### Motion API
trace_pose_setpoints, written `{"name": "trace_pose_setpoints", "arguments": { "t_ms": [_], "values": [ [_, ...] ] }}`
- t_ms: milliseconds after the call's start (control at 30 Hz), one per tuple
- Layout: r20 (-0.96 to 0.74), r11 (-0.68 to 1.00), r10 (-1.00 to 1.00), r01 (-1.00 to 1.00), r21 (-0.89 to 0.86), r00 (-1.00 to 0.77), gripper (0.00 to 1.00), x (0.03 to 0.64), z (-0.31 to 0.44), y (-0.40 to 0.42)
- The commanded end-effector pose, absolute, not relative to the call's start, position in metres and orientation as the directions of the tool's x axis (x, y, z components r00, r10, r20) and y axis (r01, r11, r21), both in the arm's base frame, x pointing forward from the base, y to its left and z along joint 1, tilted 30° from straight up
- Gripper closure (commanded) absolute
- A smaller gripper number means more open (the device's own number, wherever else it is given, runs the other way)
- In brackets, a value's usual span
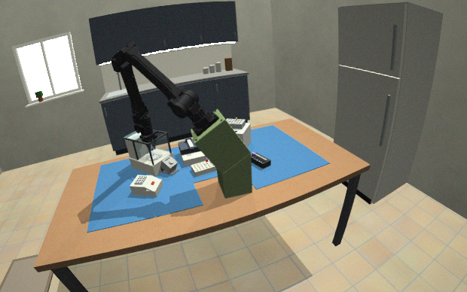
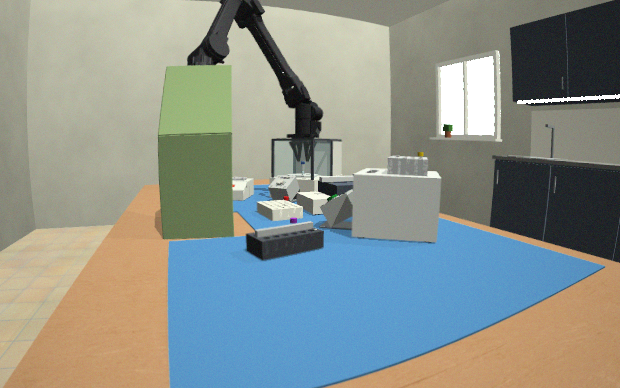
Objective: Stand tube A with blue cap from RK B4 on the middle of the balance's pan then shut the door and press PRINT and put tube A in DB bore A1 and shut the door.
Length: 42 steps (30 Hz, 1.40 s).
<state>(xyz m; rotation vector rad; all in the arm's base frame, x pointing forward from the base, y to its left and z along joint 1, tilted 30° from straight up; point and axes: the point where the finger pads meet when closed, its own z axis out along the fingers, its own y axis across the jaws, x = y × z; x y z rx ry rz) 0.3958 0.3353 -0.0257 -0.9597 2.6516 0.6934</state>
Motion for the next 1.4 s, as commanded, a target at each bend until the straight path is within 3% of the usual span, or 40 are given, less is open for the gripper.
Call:
{"name": "trace_pose_setpoints", "arguments": {
  "t_ms": [0,1200,1233,1367],
  "values": [
    [-0.382,0.666,-0.541,-0.659,0.350,-0.749,0.64,0.401,-0.029,0.348],
    [-0.373,0.668,-0.543,-0.656,0.351,-0.752,0.64,0.399,-0.040,0.351],
    [-0.373,0.668,-0.543,-0.656,0.351,-0.752,0.91,0.399,-0.040,0.351],
    [-0.373,0.668,-0.543,-0.656,0.351,-0.752,0.91,0.399,-0.040,0.351]
  ]
}}
